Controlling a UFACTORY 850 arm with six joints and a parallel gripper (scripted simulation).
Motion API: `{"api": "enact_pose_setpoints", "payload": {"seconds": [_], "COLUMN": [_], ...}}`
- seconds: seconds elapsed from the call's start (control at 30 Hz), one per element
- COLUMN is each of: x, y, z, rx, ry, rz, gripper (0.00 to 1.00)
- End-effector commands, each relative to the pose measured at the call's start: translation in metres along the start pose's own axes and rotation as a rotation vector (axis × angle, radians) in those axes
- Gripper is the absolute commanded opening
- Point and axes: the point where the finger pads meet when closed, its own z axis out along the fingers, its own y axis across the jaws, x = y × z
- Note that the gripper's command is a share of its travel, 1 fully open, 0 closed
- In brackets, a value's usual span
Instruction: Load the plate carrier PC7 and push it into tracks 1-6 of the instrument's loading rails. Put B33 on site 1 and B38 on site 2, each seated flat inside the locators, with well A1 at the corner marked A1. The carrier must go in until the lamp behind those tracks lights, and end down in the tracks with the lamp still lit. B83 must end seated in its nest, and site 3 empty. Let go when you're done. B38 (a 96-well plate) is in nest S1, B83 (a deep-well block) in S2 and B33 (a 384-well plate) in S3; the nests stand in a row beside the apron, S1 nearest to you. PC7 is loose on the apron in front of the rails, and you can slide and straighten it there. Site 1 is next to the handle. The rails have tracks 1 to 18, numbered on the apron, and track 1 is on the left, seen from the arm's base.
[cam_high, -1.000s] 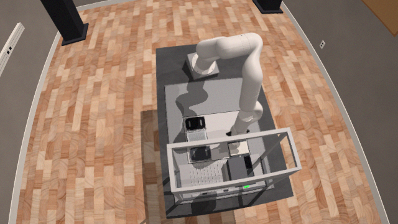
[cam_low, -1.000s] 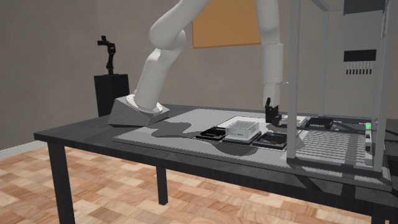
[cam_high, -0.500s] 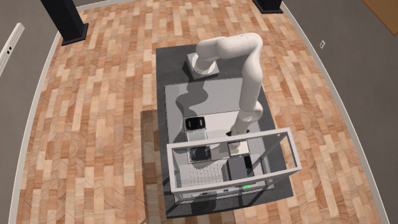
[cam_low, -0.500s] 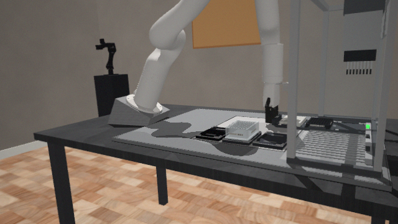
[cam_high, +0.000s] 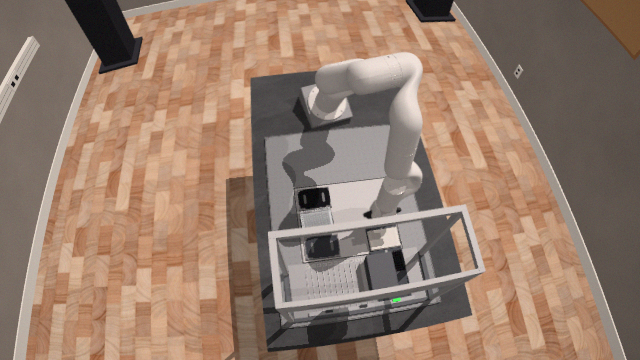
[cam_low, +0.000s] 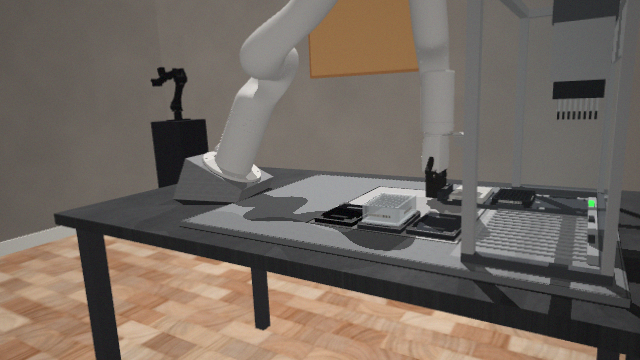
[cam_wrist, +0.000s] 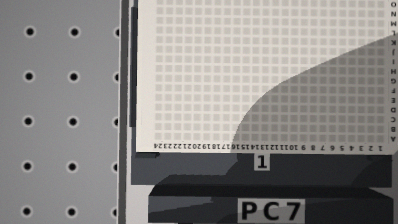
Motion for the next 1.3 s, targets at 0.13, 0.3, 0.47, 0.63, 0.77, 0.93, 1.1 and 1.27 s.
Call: {"api": "enact_pose_setpoints", "payload": {"seconds": [0.13,0.3,0.47,0.63,0.77,0.93,1.1,1.27], "x": [-0.004,-0.004,-0.004,-0.004,-0.004,-0.004,-0.004,-0.004], "y": [0.000,0.000,0.000,0.000,0.000,0.000,0.000,0.000], "z": [-0.001,-0.001,-0.004,-0.010,-0.017,-0.026,-0.031,-0.039], "rx": [0.000,0.000,0.000,0.000,0.000,0.000,0.000,0.000], "ry": [0.002,0.002,0.002,0.002,0.002,0.002,0.002,0.002], "rz": [0.000,0.000,0.000,0.000,0.000,0.000,0.000,0.000], "gripper": [0.82,0.82,0.82,0.82,0.82,0.82,0.82,0.82]}}
